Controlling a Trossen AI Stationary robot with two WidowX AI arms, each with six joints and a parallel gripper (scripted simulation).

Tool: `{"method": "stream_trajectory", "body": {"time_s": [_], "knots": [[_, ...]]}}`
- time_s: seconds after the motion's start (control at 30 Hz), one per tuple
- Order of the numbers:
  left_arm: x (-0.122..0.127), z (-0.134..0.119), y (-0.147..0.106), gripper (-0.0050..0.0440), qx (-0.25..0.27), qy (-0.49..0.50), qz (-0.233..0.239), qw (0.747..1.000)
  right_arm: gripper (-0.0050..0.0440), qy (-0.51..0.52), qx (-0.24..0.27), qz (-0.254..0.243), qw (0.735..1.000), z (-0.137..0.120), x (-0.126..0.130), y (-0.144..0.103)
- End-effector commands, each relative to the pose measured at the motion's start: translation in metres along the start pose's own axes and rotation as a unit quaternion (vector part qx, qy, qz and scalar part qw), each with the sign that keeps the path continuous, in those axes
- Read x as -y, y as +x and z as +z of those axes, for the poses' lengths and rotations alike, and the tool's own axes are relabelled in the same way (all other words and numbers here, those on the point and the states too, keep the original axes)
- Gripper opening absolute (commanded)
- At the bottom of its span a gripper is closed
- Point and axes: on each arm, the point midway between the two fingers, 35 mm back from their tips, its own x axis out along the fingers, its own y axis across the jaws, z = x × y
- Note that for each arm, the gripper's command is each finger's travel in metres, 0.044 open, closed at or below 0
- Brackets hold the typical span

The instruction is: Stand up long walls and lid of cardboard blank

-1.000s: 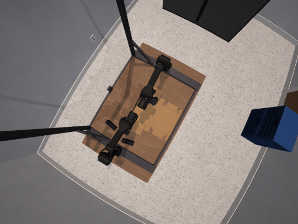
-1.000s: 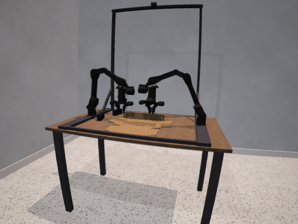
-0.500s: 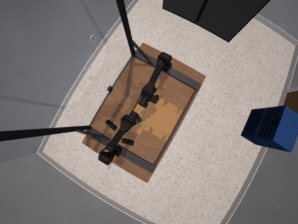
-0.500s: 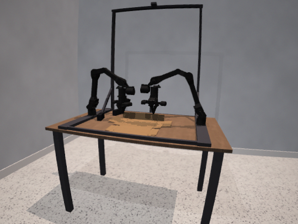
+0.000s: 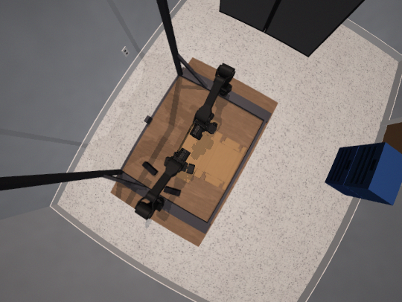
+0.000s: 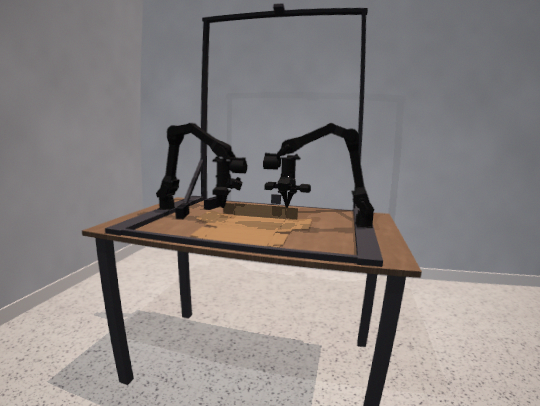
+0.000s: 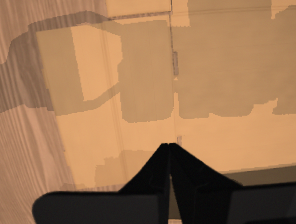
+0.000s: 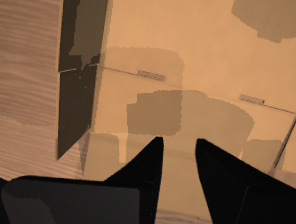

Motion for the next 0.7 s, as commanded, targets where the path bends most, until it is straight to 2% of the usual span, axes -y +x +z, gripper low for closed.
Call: {"method": "stream_trajectory", "body": {"time_s": [0.0, 0.23, 0.47, 0.53, 0.6, 0.67], "knots": [[-0.004, -0.001, -0.005, 0.0, 0.0, -0.001, -0.012, 1.0, 0.0096, 0.097, 0.006, -0.003, 0.995, 0.006, 0.003, -0.003], [-0.025, -0.002, -0.002, 0.0, 0.0, -0.002, -0.011, 1.0, 0.0096, 0.32, 0.007, -0.001, 0.947, 0.013, 0.012, -0.001], [-0.044, -0.003, 0.002, 0.0, 0.0, -0.002, -0.01, 1.0, 0.0096, 0.517, 0.007, 0.001, 0.856, 0.018, 0.019, 0.001], [-0.044, -0.003, 0.002, 0.0, 0.0, -0.002, -0.01, 1.0, 0.0096, 0.517, 0.007, 0.001, 0.856, 0.018, 0.019, 0.001], [-0.051, -0.003, 0.004, 0.0, 0.0, -0.002, -0.01, 1.0, 0.0096, 0.595, 0.007, 0.001, 0.804, 0.02, 0.022, 0.001], [-0.057, -0.003, 0.005, 0.0, -0.001, -0.002, -0.01, 1.0, 0.0096, 0.644, 0.007, 0.002, 0.765, 0.022, 0.024, 0.002]]}}
